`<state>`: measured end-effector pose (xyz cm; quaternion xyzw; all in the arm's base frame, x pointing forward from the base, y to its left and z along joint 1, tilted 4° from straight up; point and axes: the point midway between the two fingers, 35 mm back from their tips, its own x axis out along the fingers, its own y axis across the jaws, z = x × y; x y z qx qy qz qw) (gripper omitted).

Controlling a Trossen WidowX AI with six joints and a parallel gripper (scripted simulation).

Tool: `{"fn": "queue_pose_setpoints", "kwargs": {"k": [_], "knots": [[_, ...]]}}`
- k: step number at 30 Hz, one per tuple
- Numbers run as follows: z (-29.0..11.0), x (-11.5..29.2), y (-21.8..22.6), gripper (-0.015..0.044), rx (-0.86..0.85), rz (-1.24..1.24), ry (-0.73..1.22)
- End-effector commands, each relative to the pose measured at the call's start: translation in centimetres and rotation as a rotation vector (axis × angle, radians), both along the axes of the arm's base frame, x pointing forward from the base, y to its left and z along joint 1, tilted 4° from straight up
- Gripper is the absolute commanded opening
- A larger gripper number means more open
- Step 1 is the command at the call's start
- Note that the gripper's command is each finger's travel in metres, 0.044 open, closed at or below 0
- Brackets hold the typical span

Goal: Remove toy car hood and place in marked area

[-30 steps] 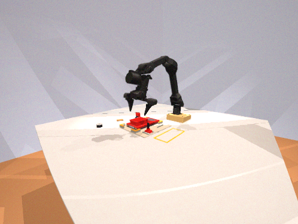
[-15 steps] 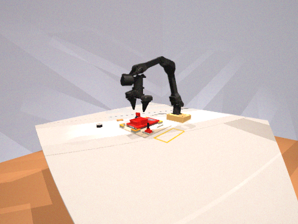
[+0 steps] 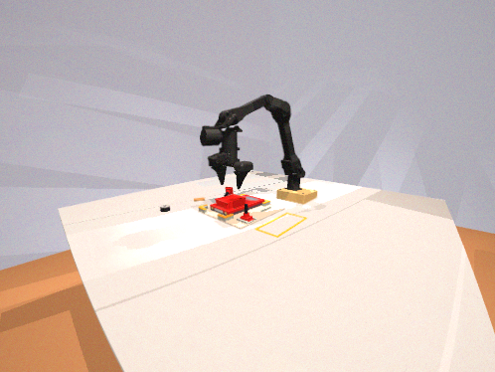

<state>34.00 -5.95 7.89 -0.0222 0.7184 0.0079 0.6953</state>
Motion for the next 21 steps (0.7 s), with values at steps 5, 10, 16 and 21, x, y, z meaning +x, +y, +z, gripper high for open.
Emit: {"fn": "queue_pose_setpoints", "kwargs": {"k": [5, 10, 16, 21], "knots": [[-0.6, 0.0, 0.0, 0.044, 0.004, -0.004, -0.002], [-0.9, 0.0, 0.0, 0.044, 0.004, -0.004, -0.002], [-1.4, 0.0, 0.0, 0.044, 0.004, -0.004, -0.002], [-1.8, 0.0, 0.0, 0.044, 0.004, -0.004, -0.002]]}}
